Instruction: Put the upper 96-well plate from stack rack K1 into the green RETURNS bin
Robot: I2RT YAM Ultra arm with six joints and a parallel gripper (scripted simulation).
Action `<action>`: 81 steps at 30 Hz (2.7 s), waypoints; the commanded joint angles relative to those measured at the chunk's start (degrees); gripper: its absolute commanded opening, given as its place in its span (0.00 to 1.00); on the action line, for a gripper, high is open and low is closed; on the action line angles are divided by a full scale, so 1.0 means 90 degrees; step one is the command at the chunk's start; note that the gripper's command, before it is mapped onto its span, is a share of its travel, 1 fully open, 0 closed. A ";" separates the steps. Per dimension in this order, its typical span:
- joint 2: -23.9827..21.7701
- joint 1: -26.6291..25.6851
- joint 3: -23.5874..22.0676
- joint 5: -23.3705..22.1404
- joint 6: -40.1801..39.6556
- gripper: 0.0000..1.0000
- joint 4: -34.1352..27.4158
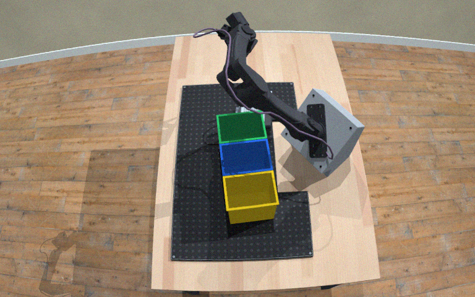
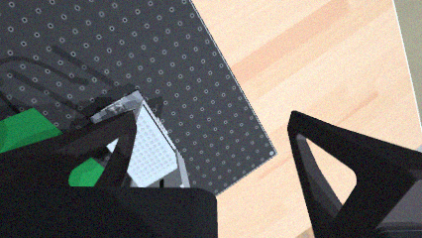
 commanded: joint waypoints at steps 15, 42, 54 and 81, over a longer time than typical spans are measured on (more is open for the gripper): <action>-0.0177 0.0012 -0.0360 0.0151 -0.2394 1.00 -0.1283; -0.0602 0.0128 -0.1314 0.0229 -0.5164 1.00 -0.2527; -0.0593 0.0123 -0.1254 0.0226 -0.5191 1.00 -0.2554; -0.0593 0.0122 -0.1253 0.0226 -0.5181 1.00 -0.2556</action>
